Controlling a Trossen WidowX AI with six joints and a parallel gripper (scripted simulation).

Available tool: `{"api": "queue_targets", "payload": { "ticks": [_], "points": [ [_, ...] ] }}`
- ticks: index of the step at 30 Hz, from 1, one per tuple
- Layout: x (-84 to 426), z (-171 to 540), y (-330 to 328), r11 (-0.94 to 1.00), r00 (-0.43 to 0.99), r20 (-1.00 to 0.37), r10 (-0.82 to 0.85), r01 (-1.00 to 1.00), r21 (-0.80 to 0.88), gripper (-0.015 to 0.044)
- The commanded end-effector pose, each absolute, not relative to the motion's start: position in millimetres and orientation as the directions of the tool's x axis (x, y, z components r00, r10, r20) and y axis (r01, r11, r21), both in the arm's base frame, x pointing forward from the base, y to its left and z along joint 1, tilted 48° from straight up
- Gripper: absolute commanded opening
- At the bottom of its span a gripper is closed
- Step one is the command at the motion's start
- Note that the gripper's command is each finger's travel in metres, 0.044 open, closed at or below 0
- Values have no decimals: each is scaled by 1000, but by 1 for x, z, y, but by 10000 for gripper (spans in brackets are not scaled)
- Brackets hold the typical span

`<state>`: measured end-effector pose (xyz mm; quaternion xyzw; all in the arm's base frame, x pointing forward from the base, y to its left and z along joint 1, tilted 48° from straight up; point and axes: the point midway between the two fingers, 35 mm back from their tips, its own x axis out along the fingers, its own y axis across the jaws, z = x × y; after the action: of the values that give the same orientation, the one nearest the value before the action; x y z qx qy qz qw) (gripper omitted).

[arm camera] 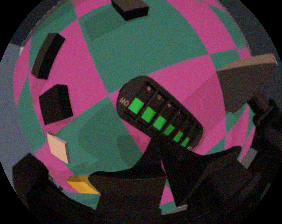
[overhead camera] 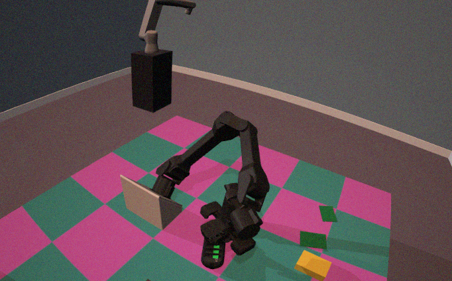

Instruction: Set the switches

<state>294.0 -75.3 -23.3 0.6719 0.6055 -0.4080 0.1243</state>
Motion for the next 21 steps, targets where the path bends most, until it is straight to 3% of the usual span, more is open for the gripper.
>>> {"api": "queue_targets", "payload": {
  "ticks": [1,7,11,16,21],
  "points": [
    [248,-26,-74,-585,45,-606,795,326,-743,0],
    [219,-24,-68,-495,139,-537,832,-252,-831,0],
    [204,-22,-63,-350,196,-499,844,-504,-790,0],
    [192,-20,-58,-157,246,-467,849,-727,-669,0],
    [191,-19,-57,-131,253,-463,850,-748,-650,0]
  ]
}}
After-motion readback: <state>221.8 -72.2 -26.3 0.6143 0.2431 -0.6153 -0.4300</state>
